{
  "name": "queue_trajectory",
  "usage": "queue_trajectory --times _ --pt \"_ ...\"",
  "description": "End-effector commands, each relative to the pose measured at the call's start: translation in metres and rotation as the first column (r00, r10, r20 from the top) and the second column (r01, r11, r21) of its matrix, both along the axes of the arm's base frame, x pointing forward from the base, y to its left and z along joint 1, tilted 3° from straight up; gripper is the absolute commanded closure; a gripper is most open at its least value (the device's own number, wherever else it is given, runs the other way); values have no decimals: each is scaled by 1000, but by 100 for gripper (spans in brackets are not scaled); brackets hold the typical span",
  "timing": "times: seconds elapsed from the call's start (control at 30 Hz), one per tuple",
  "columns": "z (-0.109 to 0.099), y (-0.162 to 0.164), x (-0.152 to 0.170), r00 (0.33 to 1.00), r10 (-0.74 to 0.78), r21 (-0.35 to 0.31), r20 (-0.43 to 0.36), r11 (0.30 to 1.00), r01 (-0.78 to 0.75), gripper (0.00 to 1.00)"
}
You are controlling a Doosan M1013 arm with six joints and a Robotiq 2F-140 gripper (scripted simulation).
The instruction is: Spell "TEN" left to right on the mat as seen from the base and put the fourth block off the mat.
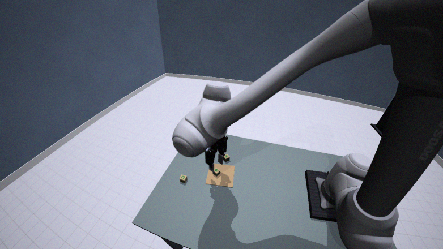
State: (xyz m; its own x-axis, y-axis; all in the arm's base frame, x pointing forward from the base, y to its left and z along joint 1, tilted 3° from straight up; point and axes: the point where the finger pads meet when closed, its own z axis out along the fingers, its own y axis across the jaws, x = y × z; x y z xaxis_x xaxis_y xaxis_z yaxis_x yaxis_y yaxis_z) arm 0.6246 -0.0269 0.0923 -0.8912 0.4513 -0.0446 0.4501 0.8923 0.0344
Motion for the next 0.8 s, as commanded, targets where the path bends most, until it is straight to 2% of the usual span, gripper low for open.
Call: queue_trajectory --times 0.0,0.77 --pt "-8 2 -2 1000 0 -1 -2 1000 0 60" --pt "-17 2 -1 1000 0 -1 -2 1000 0 60"
